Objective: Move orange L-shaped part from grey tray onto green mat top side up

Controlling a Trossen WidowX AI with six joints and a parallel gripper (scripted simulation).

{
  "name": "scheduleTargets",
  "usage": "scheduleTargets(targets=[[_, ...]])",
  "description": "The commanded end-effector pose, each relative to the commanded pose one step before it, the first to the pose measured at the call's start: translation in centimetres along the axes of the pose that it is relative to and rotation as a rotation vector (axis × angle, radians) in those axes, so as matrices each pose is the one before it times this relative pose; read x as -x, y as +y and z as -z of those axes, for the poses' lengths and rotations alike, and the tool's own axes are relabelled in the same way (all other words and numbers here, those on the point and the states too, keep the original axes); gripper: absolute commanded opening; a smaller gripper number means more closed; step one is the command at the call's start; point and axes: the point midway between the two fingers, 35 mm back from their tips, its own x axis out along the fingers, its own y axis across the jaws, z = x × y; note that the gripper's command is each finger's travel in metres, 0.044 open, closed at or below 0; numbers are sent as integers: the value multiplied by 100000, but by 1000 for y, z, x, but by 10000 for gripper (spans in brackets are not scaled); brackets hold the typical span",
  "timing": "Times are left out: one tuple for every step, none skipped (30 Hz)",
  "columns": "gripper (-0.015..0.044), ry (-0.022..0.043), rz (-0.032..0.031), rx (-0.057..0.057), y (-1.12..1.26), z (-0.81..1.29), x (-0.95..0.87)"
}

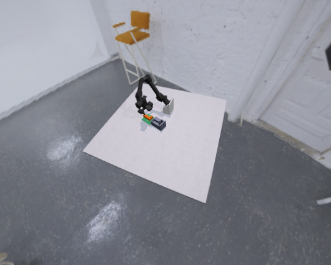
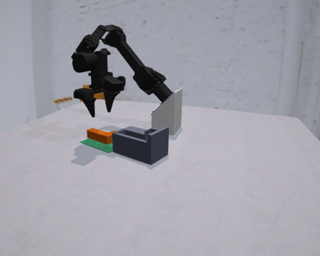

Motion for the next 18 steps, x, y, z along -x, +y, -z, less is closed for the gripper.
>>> scheduleTargets(targets=[[400, -304, 1181, -156, -217, -83, 3553], [400, 210, 34, 84, 92, 67, 1090], [400, 268, 74, 64, 95, 90, 865], [400, 210, 70, 37, 68, 73, 537], [400, 79, 28, 12, 24, 28, 182], [400, 0, 0, 0, 0, 0, 0], [400, 0, 0, 0, 0, 0, 0], [400, -903, 1240, 76, -274, -148, -388], [400, 0, 0, 0, 0, 0, 0], [400, 0, 0, 0, 0, 0, 0], [400, 0, 0, 0, 0, 0, 0], [400, 0, 0, 0, 0, 0, 0], [400, 0, 0, 0, 0, 0, 0], [400, 0, 0, 0, 0, 0, 0], [400, 0, 0, 0, 0, 0, 0], [400, 0, 0, 0, 0, 0, 0], [400, 0, 0, 0, 0, 0, 0], [400, 0, 0, 0, 0, 0, 0]])
